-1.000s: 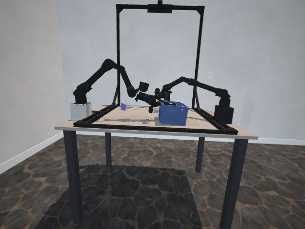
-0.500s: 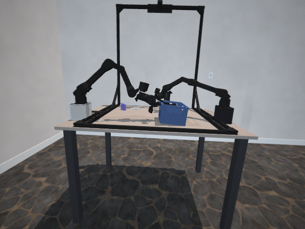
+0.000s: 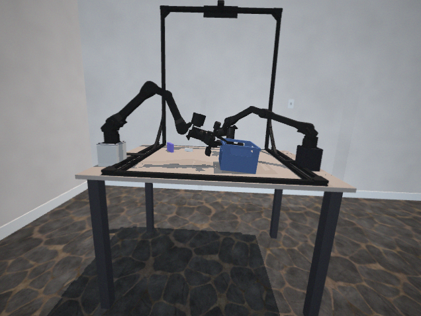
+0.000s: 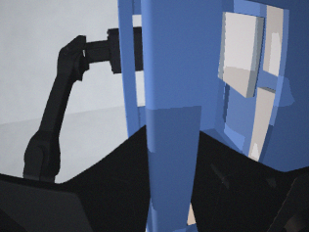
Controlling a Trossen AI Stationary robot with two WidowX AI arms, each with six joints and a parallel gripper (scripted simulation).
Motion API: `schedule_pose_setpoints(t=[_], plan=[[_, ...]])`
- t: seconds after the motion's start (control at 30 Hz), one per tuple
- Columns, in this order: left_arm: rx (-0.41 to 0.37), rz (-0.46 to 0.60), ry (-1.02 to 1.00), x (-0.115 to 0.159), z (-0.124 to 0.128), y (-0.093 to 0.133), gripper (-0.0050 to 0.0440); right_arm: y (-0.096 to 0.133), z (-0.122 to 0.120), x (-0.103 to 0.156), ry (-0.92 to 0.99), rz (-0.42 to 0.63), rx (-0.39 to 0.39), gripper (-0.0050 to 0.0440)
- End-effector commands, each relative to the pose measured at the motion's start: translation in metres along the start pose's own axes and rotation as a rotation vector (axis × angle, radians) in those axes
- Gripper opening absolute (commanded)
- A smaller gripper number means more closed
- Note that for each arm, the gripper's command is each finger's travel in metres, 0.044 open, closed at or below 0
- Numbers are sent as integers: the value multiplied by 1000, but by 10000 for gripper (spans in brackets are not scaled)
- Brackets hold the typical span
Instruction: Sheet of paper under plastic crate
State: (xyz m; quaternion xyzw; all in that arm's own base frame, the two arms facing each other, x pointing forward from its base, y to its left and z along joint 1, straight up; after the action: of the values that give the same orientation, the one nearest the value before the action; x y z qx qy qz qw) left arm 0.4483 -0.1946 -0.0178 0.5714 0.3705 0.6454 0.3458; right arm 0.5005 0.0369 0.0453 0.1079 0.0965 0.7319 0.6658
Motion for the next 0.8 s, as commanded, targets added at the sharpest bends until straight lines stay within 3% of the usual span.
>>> schedule_pose_setpoints(t=[0.0, 0.77], plan=[[17, 14, 0, 2, 0, -11, 60, 2, 36, 1, 2, 4, -105, 0], [37, 27, 0, 12, 0, -17, 60, 2, 36, 1, 2, 4, -105, 0]])
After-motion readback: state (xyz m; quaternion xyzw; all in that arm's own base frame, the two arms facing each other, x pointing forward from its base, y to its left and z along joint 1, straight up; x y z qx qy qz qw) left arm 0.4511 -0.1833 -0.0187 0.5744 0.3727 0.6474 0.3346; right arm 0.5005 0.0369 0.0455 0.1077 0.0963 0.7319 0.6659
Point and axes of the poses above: on each arm, the point midway between the two fingers, 35 mm back from their tips, its own y axis back along the fingers, its own z axis across the jaws, x = y × z, the point moved 8 cm from there along y, back along the fingers, and after that the axes turned 1 degree about -y, right-handed, at the moved point
